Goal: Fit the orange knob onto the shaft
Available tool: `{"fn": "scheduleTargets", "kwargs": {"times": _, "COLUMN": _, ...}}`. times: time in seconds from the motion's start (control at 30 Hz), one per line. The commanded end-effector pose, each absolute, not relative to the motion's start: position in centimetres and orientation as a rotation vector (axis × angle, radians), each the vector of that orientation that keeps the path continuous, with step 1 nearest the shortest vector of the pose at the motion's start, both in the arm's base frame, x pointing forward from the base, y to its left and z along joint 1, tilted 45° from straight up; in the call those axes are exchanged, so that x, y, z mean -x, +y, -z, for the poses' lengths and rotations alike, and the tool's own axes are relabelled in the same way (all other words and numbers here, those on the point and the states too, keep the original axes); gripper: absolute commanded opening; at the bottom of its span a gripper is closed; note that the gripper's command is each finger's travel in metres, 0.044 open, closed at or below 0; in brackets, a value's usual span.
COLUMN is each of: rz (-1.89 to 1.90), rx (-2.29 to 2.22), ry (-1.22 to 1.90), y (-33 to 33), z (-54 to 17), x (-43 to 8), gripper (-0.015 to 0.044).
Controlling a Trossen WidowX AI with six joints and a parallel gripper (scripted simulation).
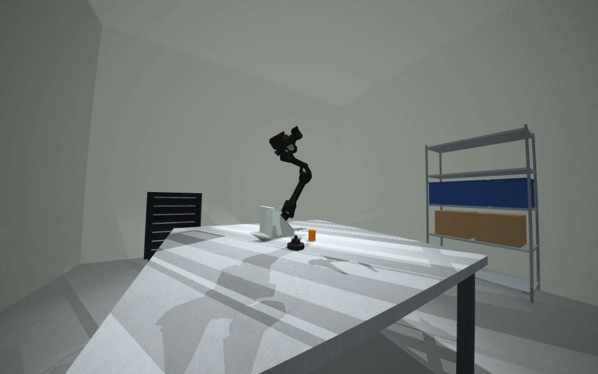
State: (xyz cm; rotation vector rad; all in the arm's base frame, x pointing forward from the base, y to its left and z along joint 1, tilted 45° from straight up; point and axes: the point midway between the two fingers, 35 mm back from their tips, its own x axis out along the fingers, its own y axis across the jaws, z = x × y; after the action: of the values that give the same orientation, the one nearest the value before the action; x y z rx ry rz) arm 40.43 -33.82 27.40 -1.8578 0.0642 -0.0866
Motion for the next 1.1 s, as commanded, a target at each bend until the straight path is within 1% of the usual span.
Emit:
{"fn": "scheduleTargets", "kwargs": {"times": 0.0, "rz": 0.087, "rx": 1.858, "ry": 0.064, "y": -33.8, "z": -27.4, "x": -40.4, "gripper": 0.0426}}
{"fn": "scheduleTargets", "kwargs": {"times": 0.03, "rz": 0.078, "rx": 1.843, "ry": 0.065, "y": -33.7, "z": -27.2, "x": -40.6, "gripper": 0.0440}}
{"fn": "scheduleTargets", "kwargs": {"times": 0.1, "rz": 0.011, "rx": 1.729, "ry": 0.077, "y": -32.3, "z": -25.9, "x": -41.5, "gripper": 0.0440}}
{"fn": "scheduleTargets", "kwargs": {"times": 0.27, "rz": -0.236, "rx": 1.297, "ry": 0.167, "y": -26.0, "z": -20.7, "x": -44.0, "gripper": 0.0440}}
{"fn": "scheduleTargets", "kwargs": {"times": 0.47, "rz": -0.445, "rx": 0.904, "ry": 0.317, "y": -19.1, "z": -16.3, "x": -44.3, "gripper": 0.0440}}
{"fn": "scheduleTargets", "kwargs": {"times": 0.77, "rz": -0.658, "rx": 0.453, "ry": 0.579, "y": -10.1, "z": -12.2, "x": -41.8, "gripper": 0.0440}}
{"fn": "scheduleTargets", "kwargs": {"times": 1.07, "rz": -0.804, "rx": 0.046, "ry": 0.933, "y": -1.5, "z": -10.3, "x": -36.4, "gripper": 0.0440}}
